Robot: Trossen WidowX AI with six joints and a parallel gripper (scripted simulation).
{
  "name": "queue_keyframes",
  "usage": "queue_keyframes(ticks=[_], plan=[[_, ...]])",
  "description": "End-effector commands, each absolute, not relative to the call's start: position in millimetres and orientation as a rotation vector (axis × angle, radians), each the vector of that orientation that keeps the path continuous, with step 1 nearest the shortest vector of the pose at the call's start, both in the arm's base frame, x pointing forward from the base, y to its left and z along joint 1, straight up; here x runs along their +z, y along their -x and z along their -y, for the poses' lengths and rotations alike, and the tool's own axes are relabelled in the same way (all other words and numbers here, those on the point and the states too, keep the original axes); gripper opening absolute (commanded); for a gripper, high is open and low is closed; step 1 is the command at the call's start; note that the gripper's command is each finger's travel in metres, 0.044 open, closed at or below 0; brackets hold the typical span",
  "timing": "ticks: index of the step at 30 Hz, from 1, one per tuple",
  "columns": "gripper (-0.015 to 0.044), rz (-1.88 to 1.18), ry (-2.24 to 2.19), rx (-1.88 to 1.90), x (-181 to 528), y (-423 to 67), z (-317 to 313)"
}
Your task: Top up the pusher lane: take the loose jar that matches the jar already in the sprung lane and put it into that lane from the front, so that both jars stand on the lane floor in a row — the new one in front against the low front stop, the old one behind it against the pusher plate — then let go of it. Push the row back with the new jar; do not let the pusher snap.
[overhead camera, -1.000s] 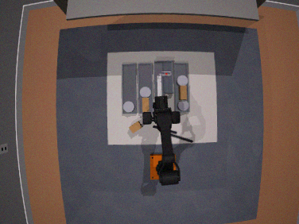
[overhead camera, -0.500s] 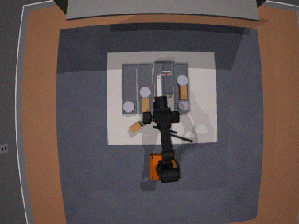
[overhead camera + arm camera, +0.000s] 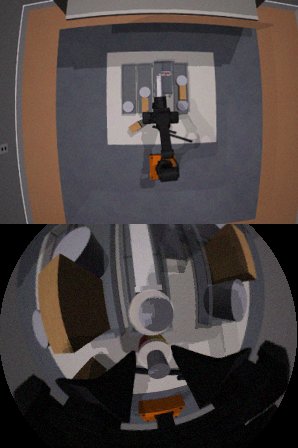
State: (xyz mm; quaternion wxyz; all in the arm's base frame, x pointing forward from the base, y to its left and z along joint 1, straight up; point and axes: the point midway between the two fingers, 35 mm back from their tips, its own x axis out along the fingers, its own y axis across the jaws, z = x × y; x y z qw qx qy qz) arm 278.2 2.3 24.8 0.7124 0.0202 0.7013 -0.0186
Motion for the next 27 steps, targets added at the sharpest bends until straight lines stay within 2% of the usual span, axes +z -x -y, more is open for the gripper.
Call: queue_keyframes(ticks=[1, 5, 10, 21, 27], plan=[[0.0145, -1.553, -0.046, -0.046, 24.2, -278.4, -2.0], [0.0118, -1.553, -0.046, -0.046, 24.2, -278.4, -2.0], [0.0000, -1.559, -0.022, -0.025, 25.1, -275.2, -0.6], [0.0000, -1.623, -0.004, 0.045, 46.5, -260.7, -16.4], [0.0000, -1.597, -0.019, 0.012, 76.0, -272.2, -13.2]])
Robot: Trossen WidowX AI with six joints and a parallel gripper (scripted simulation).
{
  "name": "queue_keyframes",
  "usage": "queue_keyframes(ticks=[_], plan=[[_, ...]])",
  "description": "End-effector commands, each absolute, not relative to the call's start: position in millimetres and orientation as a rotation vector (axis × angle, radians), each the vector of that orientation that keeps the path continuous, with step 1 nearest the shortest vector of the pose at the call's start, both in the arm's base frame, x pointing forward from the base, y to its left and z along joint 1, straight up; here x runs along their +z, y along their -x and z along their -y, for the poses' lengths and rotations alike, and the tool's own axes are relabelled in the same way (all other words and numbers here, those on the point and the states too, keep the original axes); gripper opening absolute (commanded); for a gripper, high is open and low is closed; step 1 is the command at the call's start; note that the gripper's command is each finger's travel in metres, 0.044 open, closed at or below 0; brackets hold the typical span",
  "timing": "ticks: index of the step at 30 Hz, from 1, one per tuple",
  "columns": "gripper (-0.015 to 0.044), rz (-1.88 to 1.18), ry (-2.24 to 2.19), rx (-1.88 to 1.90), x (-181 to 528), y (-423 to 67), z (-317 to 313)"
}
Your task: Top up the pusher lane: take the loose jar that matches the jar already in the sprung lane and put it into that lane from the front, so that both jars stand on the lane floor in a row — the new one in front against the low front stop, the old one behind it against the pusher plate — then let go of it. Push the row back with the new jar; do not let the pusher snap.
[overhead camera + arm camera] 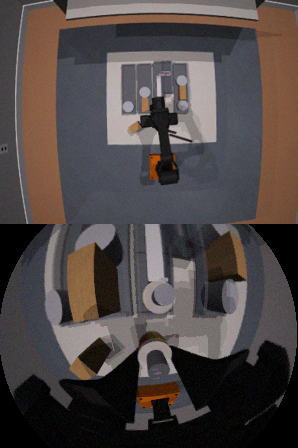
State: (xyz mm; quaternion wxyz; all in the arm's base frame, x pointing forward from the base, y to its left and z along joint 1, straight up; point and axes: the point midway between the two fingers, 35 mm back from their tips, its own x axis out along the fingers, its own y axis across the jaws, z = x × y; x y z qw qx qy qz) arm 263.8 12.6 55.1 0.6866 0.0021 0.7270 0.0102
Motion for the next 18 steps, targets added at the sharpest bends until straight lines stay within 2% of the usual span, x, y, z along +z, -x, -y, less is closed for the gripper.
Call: queue_keyframes(ticks=[1, 10, 18], plan=[[0.0000, -1.593, -0.021, 0.006, 81.1, -273.7, -12.6], [0.0000, -1.555, -0.044, -0.042, 126.6, -282.7, -7.3], [0.0000, -1.552, -0.046, -0.046, 127.2, -283.1, -6.6]])
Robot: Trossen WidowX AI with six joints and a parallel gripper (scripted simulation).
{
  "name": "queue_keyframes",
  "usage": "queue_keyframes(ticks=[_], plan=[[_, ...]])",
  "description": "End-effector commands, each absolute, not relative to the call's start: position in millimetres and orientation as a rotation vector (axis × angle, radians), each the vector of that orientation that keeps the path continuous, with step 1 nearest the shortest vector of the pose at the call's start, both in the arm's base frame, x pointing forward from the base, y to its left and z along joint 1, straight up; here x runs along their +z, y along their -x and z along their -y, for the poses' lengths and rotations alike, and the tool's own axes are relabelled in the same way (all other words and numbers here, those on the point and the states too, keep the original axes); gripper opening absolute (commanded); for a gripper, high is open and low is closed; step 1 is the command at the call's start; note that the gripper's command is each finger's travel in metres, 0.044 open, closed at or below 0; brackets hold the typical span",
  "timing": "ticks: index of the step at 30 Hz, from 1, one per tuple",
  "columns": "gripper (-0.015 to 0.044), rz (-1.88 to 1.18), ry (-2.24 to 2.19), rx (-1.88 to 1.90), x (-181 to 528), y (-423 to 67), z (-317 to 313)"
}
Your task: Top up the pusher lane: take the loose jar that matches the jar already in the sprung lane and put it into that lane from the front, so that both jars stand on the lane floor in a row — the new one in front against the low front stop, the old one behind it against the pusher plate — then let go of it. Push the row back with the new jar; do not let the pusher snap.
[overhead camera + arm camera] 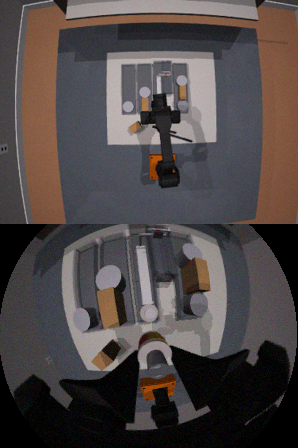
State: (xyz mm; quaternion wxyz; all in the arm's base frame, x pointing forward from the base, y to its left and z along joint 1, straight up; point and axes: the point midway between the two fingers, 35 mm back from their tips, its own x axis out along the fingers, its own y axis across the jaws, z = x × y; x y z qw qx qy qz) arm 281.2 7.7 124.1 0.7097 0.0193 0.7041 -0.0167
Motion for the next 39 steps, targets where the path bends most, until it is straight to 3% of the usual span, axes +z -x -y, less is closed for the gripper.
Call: queue_keyframes(ticks=[1, 24, 39], plan=[[0.0000, -1.552, -0.045, -0.045, 123.6, -283.3, -6.3], [0.0000, -1.553, -0.039, -0.039, 55.5, -280.5, -1.9], [0.0000, -1.552, -0.039, -0.039, 55.1, -284.5, -1.8]])
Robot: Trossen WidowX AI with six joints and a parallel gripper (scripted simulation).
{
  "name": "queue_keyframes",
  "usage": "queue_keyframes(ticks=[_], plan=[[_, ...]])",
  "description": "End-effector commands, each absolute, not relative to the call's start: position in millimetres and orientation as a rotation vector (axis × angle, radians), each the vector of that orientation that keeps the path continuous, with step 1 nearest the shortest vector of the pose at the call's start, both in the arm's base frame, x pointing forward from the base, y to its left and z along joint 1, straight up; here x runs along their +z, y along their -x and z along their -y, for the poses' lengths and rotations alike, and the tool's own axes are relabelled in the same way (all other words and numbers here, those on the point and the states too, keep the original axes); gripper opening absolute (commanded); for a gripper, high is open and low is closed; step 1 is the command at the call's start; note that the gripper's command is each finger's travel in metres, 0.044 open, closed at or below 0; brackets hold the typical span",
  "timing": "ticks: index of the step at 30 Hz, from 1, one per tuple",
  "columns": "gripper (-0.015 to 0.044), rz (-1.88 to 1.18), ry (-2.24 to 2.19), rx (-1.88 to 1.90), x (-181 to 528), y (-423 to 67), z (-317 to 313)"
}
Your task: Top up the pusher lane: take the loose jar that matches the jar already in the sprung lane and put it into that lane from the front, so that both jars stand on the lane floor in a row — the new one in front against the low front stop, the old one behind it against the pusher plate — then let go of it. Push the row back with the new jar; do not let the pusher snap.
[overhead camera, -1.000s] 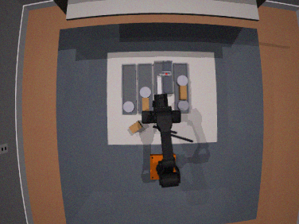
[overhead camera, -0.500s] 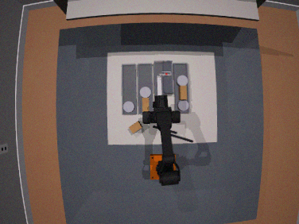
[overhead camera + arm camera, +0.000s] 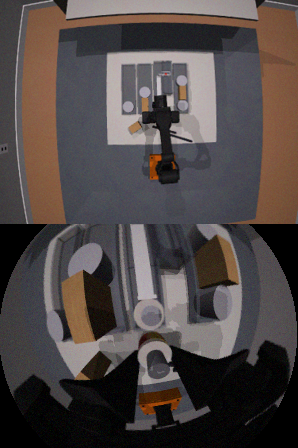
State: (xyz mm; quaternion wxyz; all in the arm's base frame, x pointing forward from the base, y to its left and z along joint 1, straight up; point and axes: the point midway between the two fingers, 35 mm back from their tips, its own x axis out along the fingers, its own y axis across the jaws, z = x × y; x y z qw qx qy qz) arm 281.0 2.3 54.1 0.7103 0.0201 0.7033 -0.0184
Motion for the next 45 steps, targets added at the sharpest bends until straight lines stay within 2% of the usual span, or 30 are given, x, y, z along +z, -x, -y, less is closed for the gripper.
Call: queue_keyframes(ticks=[1, 45], plan=[[0.0000, -1.552, -0.039, -0.039, 55.1, -285.0, -1.7], [0.0000, -1.551, -0.039, -0.039, 56.3, -303.9, -0.9]])
